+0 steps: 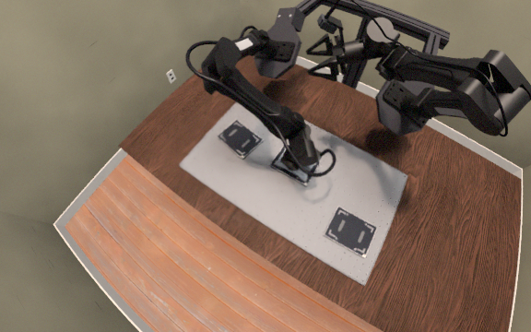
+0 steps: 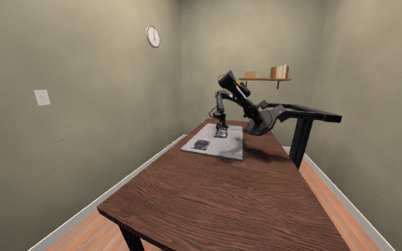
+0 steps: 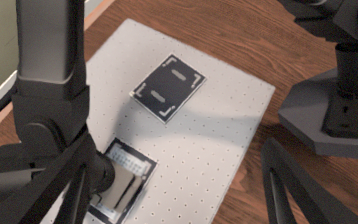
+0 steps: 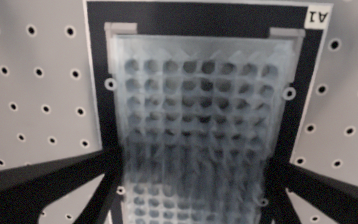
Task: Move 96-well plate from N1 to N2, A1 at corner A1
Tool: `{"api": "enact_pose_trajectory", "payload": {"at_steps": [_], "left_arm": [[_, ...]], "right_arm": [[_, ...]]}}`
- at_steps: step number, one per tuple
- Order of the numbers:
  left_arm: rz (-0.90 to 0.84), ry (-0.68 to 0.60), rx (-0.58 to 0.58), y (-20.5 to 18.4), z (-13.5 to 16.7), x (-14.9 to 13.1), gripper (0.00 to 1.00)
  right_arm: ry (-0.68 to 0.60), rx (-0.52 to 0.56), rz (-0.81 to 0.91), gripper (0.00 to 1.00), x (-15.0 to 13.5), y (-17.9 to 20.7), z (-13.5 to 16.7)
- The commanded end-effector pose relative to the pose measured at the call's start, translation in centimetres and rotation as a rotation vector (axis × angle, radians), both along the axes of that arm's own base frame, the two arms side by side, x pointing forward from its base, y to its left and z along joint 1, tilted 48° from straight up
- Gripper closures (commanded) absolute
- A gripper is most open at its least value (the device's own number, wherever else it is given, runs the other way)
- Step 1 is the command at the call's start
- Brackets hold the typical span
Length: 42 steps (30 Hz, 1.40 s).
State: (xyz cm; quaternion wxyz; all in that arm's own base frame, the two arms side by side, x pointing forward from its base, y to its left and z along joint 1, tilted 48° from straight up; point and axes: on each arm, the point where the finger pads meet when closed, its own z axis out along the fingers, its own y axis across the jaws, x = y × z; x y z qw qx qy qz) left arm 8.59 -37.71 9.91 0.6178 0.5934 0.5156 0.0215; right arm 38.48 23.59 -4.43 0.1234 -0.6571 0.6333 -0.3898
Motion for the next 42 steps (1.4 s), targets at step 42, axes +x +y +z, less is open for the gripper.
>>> {"api": "enact_pose_trajectory", "payload": {"at_steps": [42], "left_arm": [[-0.017, 0.002, -0.016, -0.2, 0.3, -0.6, 0.0]], "right_arm": [[0.002, 0.003, 0.0, 0.0, -6.8, 3.7, 6.9]]}}
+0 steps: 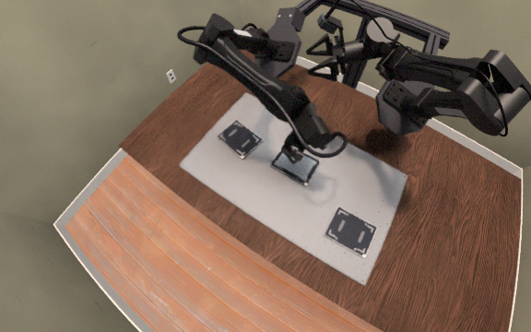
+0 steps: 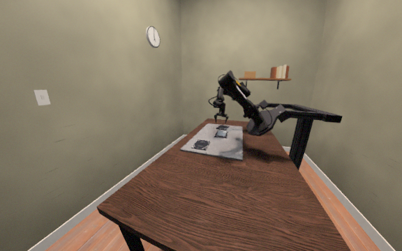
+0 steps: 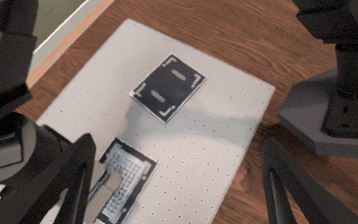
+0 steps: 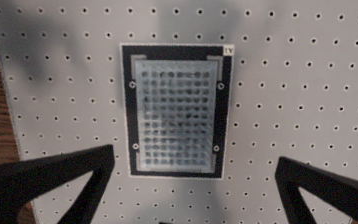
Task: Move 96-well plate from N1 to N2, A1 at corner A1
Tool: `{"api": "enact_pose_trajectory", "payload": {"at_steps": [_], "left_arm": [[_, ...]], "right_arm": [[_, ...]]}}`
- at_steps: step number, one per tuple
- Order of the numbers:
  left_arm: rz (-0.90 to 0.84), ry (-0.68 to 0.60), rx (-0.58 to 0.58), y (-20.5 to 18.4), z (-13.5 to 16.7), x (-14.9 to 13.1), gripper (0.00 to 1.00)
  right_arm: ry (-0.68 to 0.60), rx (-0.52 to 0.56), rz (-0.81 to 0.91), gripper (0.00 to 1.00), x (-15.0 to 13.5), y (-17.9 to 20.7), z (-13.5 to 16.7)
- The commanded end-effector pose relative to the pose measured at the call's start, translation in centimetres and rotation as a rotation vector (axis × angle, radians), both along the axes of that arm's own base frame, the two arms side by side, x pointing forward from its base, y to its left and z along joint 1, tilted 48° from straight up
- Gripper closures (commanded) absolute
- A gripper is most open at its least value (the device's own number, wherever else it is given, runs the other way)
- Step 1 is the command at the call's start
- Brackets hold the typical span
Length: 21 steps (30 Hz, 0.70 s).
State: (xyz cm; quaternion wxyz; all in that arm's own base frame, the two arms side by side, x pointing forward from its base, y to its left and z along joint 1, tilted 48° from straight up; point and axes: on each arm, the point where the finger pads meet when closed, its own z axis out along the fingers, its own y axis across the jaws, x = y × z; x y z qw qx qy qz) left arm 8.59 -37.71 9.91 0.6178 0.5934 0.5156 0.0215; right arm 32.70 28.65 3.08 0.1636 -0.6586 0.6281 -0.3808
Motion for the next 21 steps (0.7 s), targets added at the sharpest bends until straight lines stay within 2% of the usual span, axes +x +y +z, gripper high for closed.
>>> {"api": "enact_pose_trajectory", "payload": {"at_steps": [1, 6, 10, 15, 21], "left_arm": [[-0.017, 0.002, -0.016, -0.2, 0.3, -0.6, 0.0], [-0.017, 0.002, -0.016, -0.2, 0.3, -0.6, 0.0], [-0.017, 0.002, -0.016, -0.2, 0.3, -0.6, 0.0], [-0.017, 0.002, -0.016, -0.2, 0.3, -0.6, 0.0], [-0.017, 0.002, -0.016, -0.2, 0.3, -0.6, 0.0]], "right_arm": [[0.044, -0.06, -0.044, 0.0, -1.0, -1.5, -0.7], [0.049, -0.063, -0.047, 0.0, -1.0, -1.7, -0.9], [0.005, -0.009, -0.045, 0.0, -0.5, -1.1, -0.3], [-0.07, 0.115, -0.059, 0.0, 0.3, -2.5, 1.9], [-0.164, 0.283, -0.091, 0.0, 0.4, -7.7, 4.8]]}}
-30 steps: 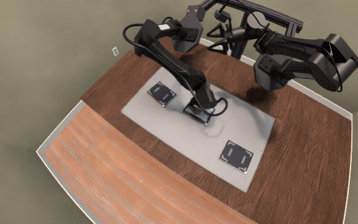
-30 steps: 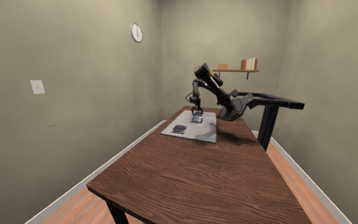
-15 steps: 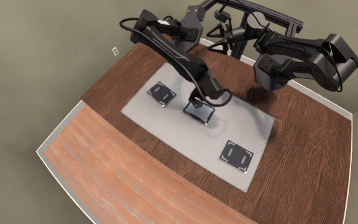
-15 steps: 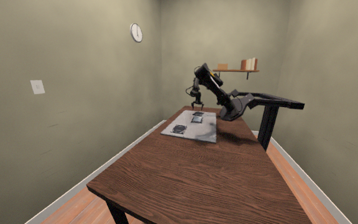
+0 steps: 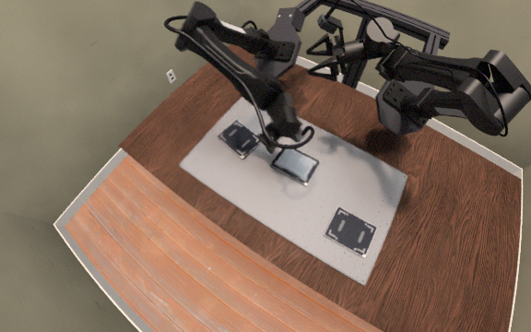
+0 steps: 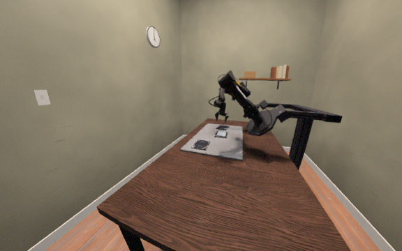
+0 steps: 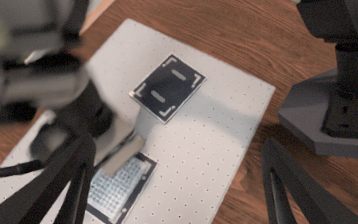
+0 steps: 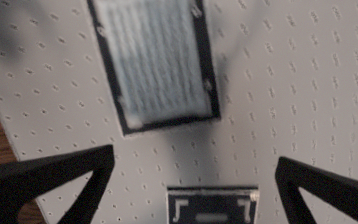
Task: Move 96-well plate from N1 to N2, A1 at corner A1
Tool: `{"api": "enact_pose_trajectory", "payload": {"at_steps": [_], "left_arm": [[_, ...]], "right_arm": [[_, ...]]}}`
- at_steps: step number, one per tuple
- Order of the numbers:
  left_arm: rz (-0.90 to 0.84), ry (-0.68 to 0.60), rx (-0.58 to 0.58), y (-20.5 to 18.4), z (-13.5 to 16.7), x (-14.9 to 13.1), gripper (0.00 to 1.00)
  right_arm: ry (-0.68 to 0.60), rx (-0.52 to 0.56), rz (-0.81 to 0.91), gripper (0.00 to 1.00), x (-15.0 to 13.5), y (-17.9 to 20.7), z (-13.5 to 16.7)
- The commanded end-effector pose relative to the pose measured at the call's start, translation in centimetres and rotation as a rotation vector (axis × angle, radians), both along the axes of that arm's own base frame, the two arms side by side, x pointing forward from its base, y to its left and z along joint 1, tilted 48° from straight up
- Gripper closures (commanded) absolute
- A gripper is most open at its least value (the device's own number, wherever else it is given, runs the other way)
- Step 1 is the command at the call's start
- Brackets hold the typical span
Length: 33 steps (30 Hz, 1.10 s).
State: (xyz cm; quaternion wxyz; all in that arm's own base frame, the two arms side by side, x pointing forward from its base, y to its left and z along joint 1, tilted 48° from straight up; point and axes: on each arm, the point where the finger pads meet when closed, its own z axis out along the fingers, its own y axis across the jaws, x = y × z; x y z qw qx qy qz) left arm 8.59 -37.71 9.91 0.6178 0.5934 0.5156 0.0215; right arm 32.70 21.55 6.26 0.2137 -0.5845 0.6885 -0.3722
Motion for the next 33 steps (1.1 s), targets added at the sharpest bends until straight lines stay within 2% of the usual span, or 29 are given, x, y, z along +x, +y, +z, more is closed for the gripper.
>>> {"api": "enact_pose_trajectory", "payload": {"at_steps": [1, 2, 4, 8, 13, 17, 19, 20, 22, 26, 33], "left_arm": [[-0.017, 0.002, -0.016, -0.2, 0.3, -0.6, 0.0], [-0.017, 0.002, -0.016, -0.2, 0.3, -0.6, 0.0], [-0.017, 0.002, -0.016, -0.2, 0.3, -0.6, 0.0], [-0.029, 0.003, -0.014, -0.2, -0.1, -0.5, 0.0], [0.007, 0.015, -0.033, -0.2, -0.5, 2.0, 0.0], [0.073, 0.027, -0.052, 0.5, -1.5, 6.2, 0.0], [0.073, 0.027, -0.052, 0.5, -1.5, 6.2, 0.0], [0.092, 0.03, -0.06, 0.8, -1.7, 7.5, 0.0], [0.146, 0.034, -0.066, 1.9, -2.5, 10.5, 0.0], [0.236, 0.041, -0.065, 4.4, -3.9, 14.9, 0.0], [0.368, 0.052, -0.055, 8.9, -5.9, 20.3, 0.0]], "right_arm": [[-0.087, 0.128, 0.04, 0.0, 0.4, -0.6, 1.6], [-0.087, 0.128, 0.04, 0.0, 0.4, -0.6, 1.6], [-0.138, 0.202, 0.029, 0.0, 0.4, -2.4, 3.6], [-0.181, 0.298, -0.001, 0.0, 0.2, -6.5, 5.0], [-0.277, 0.45, -0.038, 0.0, 0.0, -10.7, 8.2], [-0.374, 0.61, -0.058, 0.0, -0.1, -13.8, 11.4], [-0.374, 0.61, -0.058, 0.0, -0.1, -13.8, 11.4], [-0.393, 0.659, -0.054, 0.0, -0.1, -14.4, 12.2], [-0.439, 0.765, -0.042, 0.0, -0.2, -15.4, 14.0], [-0.522, 0.895, -0.032, 0.0, -0.1, -17.2, 17.2], [-0.651, 1.041, -0.102, 0.0, 0.7, -22.4, 21.0]]}}
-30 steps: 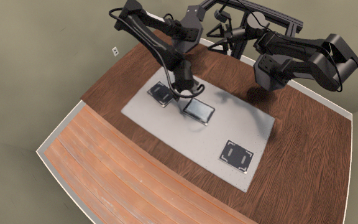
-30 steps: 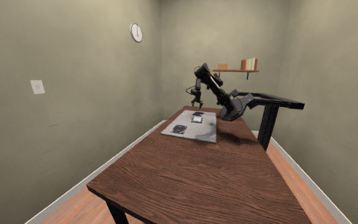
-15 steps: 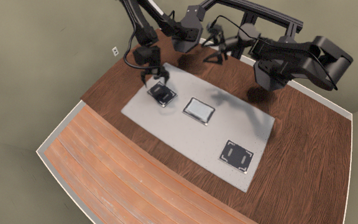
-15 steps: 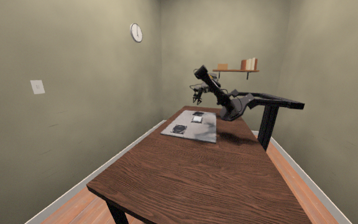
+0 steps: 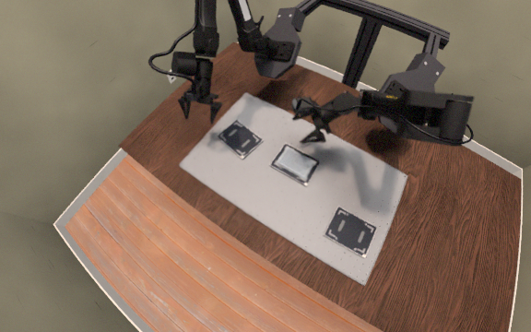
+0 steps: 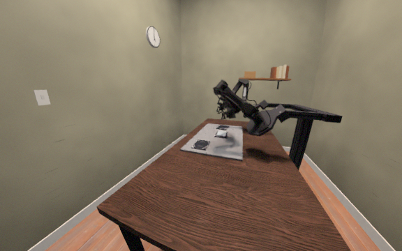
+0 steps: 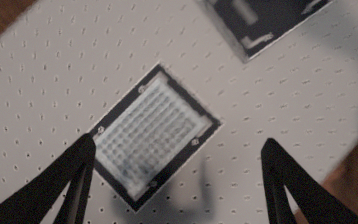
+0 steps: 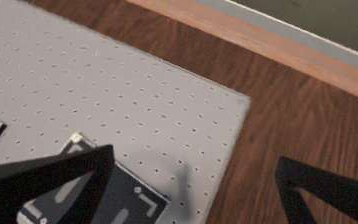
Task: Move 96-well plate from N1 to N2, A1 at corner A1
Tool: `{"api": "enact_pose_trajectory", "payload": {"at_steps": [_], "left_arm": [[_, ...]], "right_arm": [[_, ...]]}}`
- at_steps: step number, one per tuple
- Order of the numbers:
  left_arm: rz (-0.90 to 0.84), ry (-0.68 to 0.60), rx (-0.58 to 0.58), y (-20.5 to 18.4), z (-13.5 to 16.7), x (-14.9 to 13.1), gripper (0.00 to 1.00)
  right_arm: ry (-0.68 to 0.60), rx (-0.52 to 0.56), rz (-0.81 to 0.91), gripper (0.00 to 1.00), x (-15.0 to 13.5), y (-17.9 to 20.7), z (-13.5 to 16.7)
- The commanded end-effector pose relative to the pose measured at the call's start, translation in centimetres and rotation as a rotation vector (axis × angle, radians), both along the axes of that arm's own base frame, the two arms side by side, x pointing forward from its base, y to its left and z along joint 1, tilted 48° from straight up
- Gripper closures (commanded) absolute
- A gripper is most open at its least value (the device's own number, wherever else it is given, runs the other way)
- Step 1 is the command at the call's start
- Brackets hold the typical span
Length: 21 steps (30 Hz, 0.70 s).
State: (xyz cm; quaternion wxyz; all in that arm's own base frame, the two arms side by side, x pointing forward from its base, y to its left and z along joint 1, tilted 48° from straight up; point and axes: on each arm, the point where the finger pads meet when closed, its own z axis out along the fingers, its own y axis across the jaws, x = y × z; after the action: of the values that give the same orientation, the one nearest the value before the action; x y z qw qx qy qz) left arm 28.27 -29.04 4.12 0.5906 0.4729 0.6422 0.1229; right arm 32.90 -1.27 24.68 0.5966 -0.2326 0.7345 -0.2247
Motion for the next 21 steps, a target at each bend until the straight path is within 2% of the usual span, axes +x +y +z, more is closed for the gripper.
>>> {"api": "enact_pose_trajectory", "payload": {"at_steps": [1, 3, 7, 11, 21], "left_arm": [[-0.017, -0.013, -0.034, 0.9, -0.4, 1.2, 0.0], [-0.017, -0.013, -0.034, 0.9, -0.4, 1.2, 0.0], [0.058, -0.001, -0.024, 3.9, -1.6, 3.6, 0.0], [0.097, 0.01, -0.012, 5.5, -2.3, 4.5, 0.0], [0.094, 0.012, -0.014, 5.4, -2.4, 4.4, 0.0]], "right_arm": [[-0.102, 0.142, 0.093, 0.0, 0.5, -0.5, 3.1], [-0.102, 0.142, 0.093, 0.0, 0.5, -0.5, 3.1], [-0.176, 0.229, -0.003, 0.0, 0.4, -5.5, 5.3], [-0.224, 0.283, -0.078, 0.0, 0.0, -9.2, 6.7], [-0.224, 0.295, -0.125, 0.0, -0.1, -11.0, 6.7]]}}
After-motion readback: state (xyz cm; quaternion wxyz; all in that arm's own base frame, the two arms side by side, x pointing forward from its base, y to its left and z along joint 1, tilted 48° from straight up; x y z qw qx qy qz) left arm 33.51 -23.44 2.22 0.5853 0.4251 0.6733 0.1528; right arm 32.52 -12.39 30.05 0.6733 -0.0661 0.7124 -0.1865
